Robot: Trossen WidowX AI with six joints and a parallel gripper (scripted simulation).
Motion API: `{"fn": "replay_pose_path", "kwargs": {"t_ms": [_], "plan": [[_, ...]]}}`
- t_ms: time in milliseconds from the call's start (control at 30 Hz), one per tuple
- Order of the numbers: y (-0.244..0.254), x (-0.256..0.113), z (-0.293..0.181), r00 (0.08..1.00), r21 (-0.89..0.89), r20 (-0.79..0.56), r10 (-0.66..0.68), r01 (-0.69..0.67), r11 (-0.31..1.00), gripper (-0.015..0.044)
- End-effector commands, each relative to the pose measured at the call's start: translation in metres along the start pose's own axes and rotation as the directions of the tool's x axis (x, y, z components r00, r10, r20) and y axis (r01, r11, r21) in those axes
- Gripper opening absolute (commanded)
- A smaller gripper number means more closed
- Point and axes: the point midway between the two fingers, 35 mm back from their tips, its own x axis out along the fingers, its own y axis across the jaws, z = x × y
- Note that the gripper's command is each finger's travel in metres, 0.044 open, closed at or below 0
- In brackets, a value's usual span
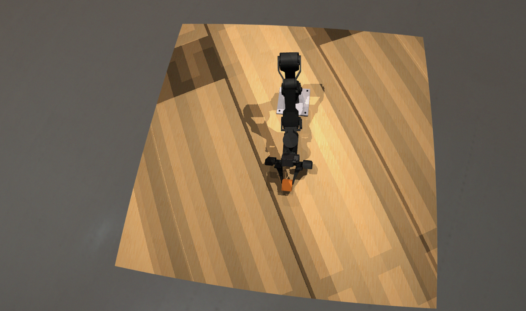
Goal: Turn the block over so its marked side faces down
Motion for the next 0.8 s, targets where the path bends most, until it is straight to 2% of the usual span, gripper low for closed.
{"fn": "replay_pose_path", "kwargs": {"t_ms": [0, 333, 767], "plan": [[-0.0005, 0.0000, 0.0011, 1.000, -0.003, 0.005, -0.004, 0.004, 1.000, 0.0184], [-0.0005, 0.0000, 0.0011, 1.000, -0.003, 0.005, -0.004, 0.004, 1.000, 0.0440], [-0.0005, 0.0000, 0.0011, 1.000, -0.003, 0.005, -0.004, 0.004, 1.000, 0.0440]]}}
